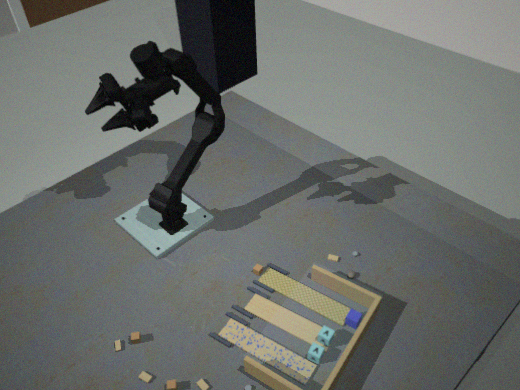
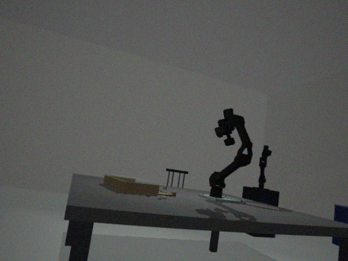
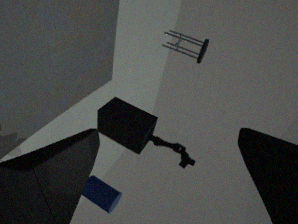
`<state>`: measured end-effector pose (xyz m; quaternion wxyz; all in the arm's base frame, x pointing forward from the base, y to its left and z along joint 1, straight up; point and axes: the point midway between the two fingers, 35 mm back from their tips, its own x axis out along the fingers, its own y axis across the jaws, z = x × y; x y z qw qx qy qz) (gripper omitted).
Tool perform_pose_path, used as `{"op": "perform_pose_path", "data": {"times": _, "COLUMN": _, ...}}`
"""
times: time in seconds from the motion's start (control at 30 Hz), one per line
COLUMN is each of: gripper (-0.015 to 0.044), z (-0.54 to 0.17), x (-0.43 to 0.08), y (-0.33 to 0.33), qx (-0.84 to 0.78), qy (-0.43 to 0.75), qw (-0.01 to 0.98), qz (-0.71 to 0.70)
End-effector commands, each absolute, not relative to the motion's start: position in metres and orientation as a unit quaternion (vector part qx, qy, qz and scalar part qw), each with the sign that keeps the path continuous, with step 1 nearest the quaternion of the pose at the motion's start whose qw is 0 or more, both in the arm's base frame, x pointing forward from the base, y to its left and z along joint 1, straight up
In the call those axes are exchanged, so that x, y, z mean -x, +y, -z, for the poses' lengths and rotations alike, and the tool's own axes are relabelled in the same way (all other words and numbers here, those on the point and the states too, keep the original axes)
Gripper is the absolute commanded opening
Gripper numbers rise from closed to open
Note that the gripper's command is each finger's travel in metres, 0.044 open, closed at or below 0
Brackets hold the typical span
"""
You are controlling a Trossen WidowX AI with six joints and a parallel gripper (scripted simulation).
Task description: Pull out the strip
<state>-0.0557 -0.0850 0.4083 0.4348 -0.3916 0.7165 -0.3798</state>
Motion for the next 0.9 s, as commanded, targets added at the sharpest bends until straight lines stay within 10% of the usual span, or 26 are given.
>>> {"op": "perform_pose_path", "data": {"times": 0.0, "gripper": 0.04, "z": -0.408, "x": 0.055, "y": -0.086, "qx": 0.392, "qy": 0.715, "qw": 0.437, "qz": 0.38}}
{"op": "perform_pose_path", "data": {"times": 0.47, "gripper": 0.04, "z": -0.357, "x": -0.088, "y": -0.175, "qx": 0.361, "qy": 0.476, "qw": 0.726, "qz": 0.34}}
{"op": "perform_pose_path", "data": {"times": 0.87, "gripper": 0.04, "z": -0.272, "x": -0.249, "y": -0.111, "qx": 0.183, "qy": 0.327, "qw": 0.914, "qz": 0.156}}
